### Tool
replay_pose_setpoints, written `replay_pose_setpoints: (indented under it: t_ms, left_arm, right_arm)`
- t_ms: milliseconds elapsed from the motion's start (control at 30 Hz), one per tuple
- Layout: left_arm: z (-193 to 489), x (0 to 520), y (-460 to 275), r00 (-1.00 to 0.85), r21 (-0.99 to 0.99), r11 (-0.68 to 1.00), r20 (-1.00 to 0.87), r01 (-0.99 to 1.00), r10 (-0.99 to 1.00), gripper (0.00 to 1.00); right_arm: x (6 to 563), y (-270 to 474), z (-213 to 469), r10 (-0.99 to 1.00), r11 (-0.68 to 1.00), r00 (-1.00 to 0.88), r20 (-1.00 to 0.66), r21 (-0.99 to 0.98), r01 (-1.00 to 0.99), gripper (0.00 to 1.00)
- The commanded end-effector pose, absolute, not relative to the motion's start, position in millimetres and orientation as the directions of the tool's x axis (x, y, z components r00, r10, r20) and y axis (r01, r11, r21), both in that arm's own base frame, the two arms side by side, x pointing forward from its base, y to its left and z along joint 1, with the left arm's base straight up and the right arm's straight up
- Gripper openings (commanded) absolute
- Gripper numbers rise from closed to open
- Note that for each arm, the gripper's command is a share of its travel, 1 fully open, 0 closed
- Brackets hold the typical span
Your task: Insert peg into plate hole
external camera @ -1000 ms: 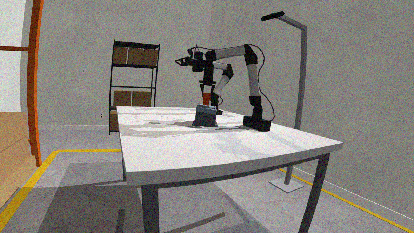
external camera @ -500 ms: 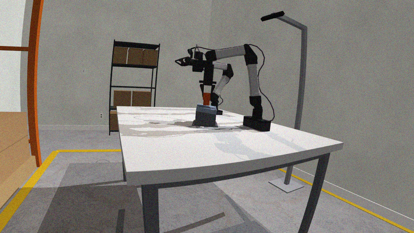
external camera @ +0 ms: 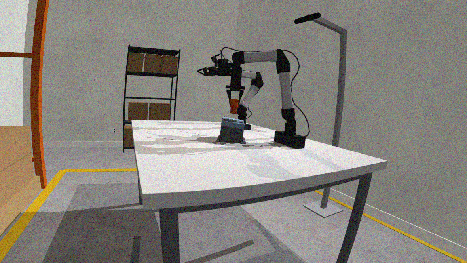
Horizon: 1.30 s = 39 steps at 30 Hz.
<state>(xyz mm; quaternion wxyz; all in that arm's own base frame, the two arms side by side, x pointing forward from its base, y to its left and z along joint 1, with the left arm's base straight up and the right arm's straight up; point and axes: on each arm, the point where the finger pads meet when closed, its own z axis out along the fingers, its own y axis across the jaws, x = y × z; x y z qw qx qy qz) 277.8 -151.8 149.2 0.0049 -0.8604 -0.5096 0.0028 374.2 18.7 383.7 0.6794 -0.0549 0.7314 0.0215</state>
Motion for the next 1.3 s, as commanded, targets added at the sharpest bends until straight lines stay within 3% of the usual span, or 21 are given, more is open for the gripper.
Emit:
replay_pose_setpoints:
  t_ms: [0, 400, 800, 1267]
  left_arm:
    - [167, 277, -152, 0.479, -0.006, -0.479, -0.006, 0.878, 0.878, 0.39]
    - [183, 287, -160, 0.490, 0.117, -0.481, -0.073, 0.869, 0.868, 0.39]
    - [167, 276, -137, 0.448, 0.157, -0.424, -0.169, 0.892, 0.878, 0.39]
    - [148, 286, -143, 0.439, 0.185, -0.410, -0.160, 0.893, 0.884, 0.39]
  right_arm:
    - [367, 34, 382, -0.066, 0.986, -0.085, -0.994, -0.052, -0.157, 1.00]
    - [330, 128, 354, -0.121, 0.913, -0.179, -0.976, -0.039, -0.407, 1.00]
    - [217, 248, 320, -0.283, 0.634, -0.202, -0.937, -0.025, -0.773, 1.00]
    - [169, 276, 318, -0.321, 0.500, -0.158, -0.934, -0.026, -0.866, 1.00]
